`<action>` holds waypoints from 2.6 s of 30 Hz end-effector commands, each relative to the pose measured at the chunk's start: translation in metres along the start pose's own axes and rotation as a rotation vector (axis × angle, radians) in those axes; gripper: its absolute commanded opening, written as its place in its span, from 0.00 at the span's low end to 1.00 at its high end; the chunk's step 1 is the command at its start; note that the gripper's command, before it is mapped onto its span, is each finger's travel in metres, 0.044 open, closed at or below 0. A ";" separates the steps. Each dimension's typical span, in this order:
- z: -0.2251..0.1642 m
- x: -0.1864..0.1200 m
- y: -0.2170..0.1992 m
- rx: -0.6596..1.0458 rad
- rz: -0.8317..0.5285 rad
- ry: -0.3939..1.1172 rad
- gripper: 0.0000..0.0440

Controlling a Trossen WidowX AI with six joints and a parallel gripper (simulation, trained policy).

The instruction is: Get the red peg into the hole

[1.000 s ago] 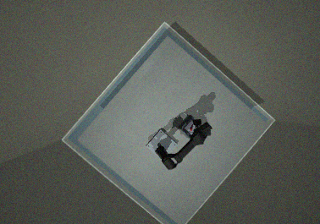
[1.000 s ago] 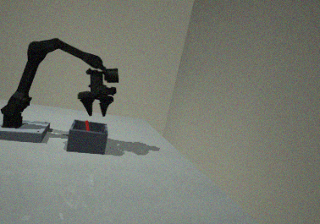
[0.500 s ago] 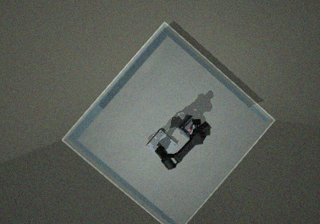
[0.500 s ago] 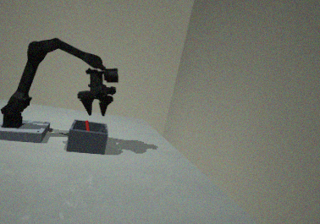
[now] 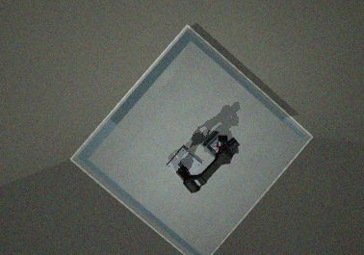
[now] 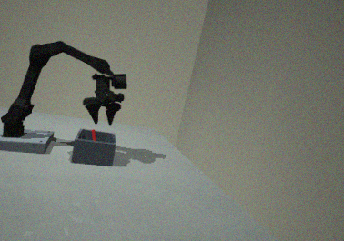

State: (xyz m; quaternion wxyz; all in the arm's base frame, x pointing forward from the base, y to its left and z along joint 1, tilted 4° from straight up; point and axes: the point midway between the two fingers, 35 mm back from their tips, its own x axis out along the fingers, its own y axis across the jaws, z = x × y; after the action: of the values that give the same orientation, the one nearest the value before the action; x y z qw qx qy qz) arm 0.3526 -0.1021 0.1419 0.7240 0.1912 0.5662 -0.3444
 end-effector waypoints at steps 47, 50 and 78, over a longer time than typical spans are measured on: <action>-0.013 -0.003 0.004 -0.053 -0.020 0.004 1.00; -0.013 -0.003 0.004 -0.057 -0.021 0.004 1.00; -0.019 -0.005 0.006 -0.092 -0.028 0.004 1.00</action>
State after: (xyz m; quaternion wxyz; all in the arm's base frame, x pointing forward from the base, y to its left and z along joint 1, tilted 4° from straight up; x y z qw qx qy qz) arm 0.3436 -0.0839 0.1402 0.7260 0.1539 0.5844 -0.3281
